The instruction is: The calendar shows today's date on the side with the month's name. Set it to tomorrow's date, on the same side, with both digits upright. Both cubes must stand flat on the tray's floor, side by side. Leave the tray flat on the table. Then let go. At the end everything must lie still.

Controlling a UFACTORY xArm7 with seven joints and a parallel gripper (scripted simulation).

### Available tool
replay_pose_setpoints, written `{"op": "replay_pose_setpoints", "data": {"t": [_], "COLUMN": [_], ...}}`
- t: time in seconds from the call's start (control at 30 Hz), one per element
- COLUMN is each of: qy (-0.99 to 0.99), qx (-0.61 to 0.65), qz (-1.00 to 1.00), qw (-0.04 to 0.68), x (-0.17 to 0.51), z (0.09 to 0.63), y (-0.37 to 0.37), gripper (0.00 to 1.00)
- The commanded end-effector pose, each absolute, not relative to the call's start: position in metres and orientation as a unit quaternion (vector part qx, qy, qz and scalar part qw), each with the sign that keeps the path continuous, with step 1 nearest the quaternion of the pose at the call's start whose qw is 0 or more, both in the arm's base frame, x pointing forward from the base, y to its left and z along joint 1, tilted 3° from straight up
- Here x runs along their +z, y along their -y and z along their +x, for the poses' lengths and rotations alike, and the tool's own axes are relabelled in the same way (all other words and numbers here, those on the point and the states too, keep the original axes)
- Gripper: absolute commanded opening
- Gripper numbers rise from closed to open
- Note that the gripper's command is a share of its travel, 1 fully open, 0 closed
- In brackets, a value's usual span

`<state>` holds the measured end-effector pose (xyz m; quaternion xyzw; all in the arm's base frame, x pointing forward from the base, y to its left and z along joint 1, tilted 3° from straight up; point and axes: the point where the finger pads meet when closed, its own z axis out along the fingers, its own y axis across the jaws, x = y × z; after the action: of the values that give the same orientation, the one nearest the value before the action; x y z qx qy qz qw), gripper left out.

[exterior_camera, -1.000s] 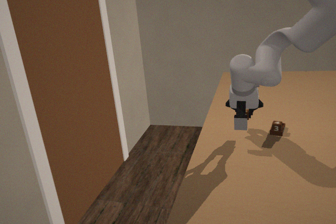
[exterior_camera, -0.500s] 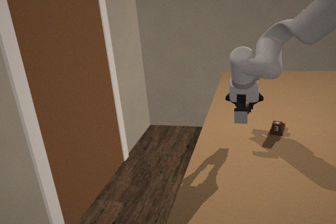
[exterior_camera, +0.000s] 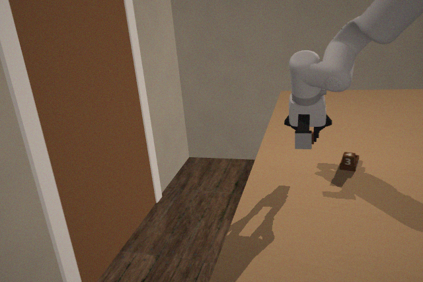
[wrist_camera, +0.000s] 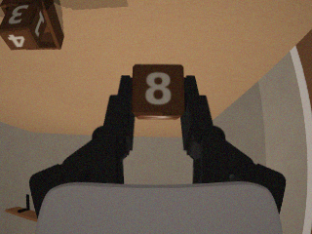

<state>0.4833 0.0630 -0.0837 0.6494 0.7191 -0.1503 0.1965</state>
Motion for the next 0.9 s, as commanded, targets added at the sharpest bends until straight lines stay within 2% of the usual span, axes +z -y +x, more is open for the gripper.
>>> {"op": "replay_pose_setpoints", "data": {"t": [0.0, 0.3, 0.6, 0.87], "qy": [-0.73, -0.733, -0.745, -0.745], "qx": [-0.111, -0.098, -0.019, -0.011], "qz": [0.655, 0.658, 0.664, 0.665], "qw": [0.161, 0.146, 0.059, 0.049], "x": [-0.0808, -0.0791, -0.0783, -0.0778], "z": [0.4853, 0.4855, 0.4859, 0.486], "y": [-0.0624, -0.0595, -0.0574, -0.0544], "gripper": [0.29, 0.29, 0.29, 0.29]}}
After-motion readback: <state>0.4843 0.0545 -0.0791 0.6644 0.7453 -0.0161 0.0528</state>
